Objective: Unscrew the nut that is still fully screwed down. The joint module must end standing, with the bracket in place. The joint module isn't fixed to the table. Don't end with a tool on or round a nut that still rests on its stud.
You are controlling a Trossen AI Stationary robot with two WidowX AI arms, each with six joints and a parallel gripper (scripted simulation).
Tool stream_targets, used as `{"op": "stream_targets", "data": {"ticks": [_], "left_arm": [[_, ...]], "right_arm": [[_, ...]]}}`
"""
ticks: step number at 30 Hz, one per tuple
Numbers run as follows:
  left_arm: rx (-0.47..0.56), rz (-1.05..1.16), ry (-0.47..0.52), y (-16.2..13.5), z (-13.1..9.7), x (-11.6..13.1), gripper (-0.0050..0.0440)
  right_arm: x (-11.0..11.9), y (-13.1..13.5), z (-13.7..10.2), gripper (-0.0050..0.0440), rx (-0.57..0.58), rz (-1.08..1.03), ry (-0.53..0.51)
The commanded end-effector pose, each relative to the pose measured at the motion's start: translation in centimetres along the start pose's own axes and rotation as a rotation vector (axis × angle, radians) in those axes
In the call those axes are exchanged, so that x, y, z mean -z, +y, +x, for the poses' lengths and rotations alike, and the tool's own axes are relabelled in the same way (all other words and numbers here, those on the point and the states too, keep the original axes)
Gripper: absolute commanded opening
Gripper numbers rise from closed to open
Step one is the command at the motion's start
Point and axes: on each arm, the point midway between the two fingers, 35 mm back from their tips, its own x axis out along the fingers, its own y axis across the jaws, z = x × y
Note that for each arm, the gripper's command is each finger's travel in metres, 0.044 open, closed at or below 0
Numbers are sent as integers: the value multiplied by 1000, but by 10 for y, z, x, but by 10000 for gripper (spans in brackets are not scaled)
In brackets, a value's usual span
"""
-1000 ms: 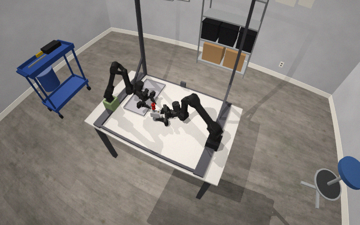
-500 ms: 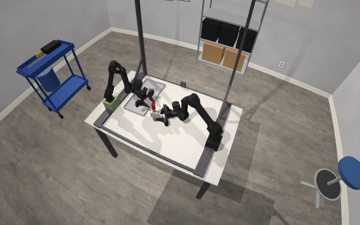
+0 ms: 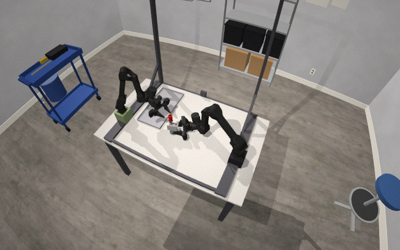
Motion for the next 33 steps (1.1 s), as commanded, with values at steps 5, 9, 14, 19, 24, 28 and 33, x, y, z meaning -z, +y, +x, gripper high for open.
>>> {"op": "stream_targets", "data": {"ticks": [5, 9, 14, 19, 24, 28, 33], "left_arm": [[2, -26, -27, -4, 3, -16, 245], [2, -26, -27, -4, 3, -16, 245], [2, -26, -27, -4, 3, -16, 245], [2, -26, -27, -4, 3, -16, 245], [2, -26, -27, -4, 3, -16, 245], [2, -26, -27, -4, 3, -16, 245], [2, -26, -27, -4, 3, -16, 245]], "right_arm": [[-10, 3, -15, 280, -7, 27, -22], [-10, 3, -18, 280, -7, 27, -22], [-11, 3, -19, 280, -7, 29, -23], [-10, 3, -23, 280, -7, 27, -21], [-10, 2, -26, 280, -7, 27, -21], [-10, 4, -24, 280, -8, 24, -20], [-10, 4, -24, 280, -8, 24, -20]]}}
